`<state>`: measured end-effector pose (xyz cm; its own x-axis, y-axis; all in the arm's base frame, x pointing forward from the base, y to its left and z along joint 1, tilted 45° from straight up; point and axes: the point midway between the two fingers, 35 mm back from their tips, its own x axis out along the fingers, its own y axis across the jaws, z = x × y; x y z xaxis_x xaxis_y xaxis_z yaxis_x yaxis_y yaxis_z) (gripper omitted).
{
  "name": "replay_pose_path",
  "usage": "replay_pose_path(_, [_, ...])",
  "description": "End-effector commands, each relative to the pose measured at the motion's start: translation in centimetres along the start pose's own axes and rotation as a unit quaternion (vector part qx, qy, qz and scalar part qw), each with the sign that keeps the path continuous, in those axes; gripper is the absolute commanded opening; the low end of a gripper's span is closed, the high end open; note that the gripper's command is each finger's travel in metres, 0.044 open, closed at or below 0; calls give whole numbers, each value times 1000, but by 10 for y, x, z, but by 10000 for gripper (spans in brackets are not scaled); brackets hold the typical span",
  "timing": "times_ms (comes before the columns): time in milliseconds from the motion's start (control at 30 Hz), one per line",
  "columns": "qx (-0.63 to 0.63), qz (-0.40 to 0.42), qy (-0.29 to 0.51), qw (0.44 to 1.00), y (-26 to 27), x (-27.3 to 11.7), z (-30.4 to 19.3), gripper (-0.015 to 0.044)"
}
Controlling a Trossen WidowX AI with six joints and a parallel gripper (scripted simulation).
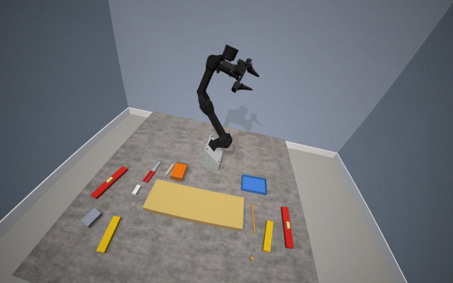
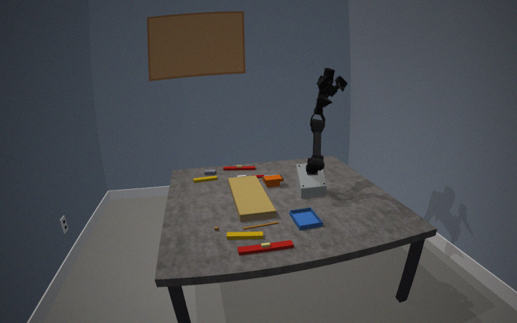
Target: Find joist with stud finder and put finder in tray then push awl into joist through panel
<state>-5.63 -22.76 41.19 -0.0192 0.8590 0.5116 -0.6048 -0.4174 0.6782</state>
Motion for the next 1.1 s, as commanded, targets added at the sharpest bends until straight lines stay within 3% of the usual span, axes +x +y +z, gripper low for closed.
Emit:
replay_pose_path(0, [-3, -2, 0, 1000, 1, 2, -1, 426])
replay_pose_path(367, [-119, -188, 14, 975, -9, 159, -16, 440])
replay_pose_path(667, [-205, -379, 68, 900, -104, 281, 3, 440])
replay_pose_path(900, [-223, -504, 125, 825, -212, 322, 39, 440])
replay_pose_path(1067, [-200, -580, 156, 774, -291, 310, 65, 440])
